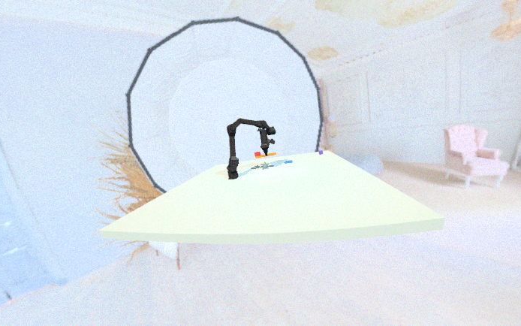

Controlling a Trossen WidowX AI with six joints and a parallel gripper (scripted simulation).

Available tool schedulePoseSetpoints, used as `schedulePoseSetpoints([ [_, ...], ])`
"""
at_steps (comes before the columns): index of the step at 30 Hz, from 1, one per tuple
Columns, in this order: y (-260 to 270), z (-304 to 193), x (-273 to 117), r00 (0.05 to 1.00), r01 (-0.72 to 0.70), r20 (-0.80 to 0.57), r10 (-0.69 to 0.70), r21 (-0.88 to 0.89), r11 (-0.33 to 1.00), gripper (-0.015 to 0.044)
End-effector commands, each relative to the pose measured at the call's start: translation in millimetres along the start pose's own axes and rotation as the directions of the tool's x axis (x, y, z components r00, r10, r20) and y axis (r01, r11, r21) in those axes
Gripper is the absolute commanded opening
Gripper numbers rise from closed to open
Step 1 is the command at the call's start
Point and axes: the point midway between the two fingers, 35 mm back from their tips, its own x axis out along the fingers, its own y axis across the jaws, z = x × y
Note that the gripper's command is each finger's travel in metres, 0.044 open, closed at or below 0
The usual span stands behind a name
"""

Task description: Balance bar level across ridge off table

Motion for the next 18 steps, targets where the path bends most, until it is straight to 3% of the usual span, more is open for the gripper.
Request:
schedulePoseSetpoints([
  [1, 1.4, -1.0, 6.2, 1.000, -0.003, -0.002, 0.003, 0.006, 1.000, 0.0000],
  [18, -1.2, -1.0, 34.3, 1.000, -0.003, -0.002, 0.003, 0.007, 1.000, 0.0000],
])
